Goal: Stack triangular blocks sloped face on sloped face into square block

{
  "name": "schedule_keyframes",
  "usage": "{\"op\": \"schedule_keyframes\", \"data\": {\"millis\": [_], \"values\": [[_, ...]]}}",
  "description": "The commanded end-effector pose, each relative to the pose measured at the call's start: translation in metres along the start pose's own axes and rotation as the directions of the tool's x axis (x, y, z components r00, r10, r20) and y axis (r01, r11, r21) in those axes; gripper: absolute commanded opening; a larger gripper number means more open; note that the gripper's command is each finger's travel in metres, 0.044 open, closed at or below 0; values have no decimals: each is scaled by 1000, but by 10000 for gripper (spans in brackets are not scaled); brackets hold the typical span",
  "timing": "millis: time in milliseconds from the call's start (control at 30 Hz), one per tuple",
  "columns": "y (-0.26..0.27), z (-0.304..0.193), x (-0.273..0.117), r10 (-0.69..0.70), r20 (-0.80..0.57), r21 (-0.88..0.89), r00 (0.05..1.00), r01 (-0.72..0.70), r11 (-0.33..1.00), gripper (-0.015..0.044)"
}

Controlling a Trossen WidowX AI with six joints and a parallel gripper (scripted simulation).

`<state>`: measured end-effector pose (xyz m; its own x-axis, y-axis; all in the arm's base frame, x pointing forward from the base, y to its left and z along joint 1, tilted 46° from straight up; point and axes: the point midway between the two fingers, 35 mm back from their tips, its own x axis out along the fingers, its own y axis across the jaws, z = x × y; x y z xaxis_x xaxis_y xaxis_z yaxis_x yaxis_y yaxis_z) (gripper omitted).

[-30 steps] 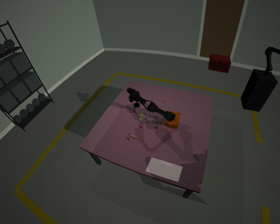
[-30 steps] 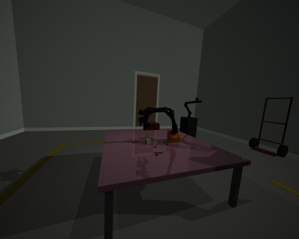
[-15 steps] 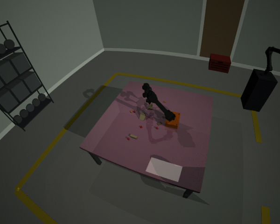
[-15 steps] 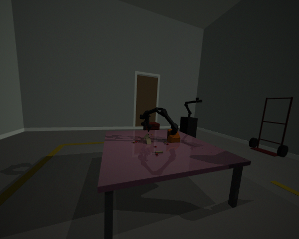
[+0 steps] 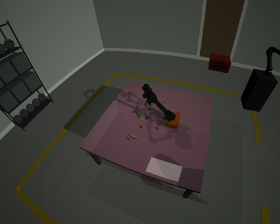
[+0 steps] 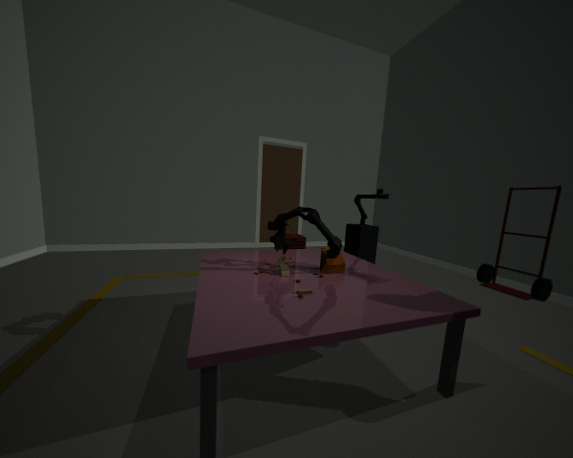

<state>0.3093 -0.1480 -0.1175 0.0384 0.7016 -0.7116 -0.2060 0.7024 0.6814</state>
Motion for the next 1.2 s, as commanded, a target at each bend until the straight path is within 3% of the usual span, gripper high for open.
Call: {"op": "schedule_keyframes", "data": {"millis": [0, 1167], "values": [[1, 0, 9, 5, 3, 4, 1000, -5, 1000, 440], [2, -3, 66, 7, 4, 4, 1000, -7, 1000, 440]]}}
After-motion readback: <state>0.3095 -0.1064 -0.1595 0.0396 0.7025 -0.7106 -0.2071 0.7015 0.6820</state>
